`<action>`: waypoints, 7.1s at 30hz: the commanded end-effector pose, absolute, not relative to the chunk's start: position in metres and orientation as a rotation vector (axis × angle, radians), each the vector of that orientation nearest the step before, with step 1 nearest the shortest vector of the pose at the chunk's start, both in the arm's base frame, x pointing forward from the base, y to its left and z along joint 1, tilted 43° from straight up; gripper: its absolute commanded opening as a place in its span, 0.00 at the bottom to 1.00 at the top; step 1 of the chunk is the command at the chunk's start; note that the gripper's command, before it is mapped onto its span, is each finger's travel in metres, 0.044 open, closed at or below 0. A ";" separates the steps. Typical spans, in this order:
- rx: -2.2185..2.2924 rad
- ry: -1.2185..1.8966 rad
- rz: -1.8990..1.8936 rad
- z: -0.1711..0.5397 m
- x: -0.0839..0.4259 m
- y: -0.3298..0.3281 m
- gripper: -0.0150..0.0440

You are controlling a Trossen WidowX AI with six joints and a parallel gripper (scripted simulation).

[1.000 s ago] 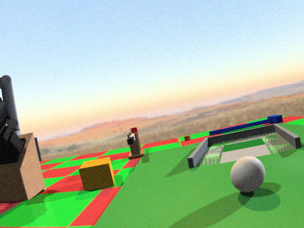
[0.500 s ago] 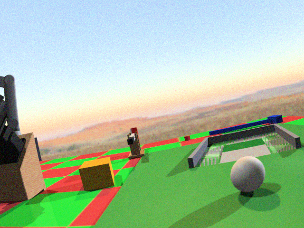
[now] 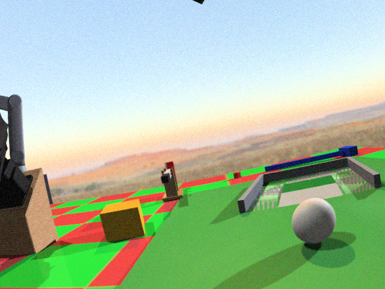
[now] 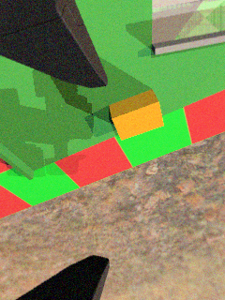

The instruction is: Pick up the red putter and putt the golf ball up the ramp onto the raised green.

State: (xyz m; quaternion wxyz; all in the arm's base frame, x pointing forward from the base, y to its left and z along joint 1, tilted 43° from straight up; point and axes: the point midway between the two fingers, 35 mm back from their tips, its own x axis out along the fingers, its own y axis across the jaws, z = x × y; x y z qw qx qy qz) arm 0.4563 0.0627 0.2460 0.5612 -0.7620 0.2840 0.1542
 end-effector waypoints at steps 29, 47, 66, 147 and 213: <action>-1.610 1.511 1.052 -0.112 0.238 0.185 1.00; -1.615 1.538 1.052 -0.142 0.235 0.162 1.00; -1.616 1.539 1.051 -0.165 0.236 0.140 1.00; -0.956 1.626 0.002 0.062 0.265 0.063 0.25; -0.356 1.367 -0.784 0.111 0.209 -0.095 0.25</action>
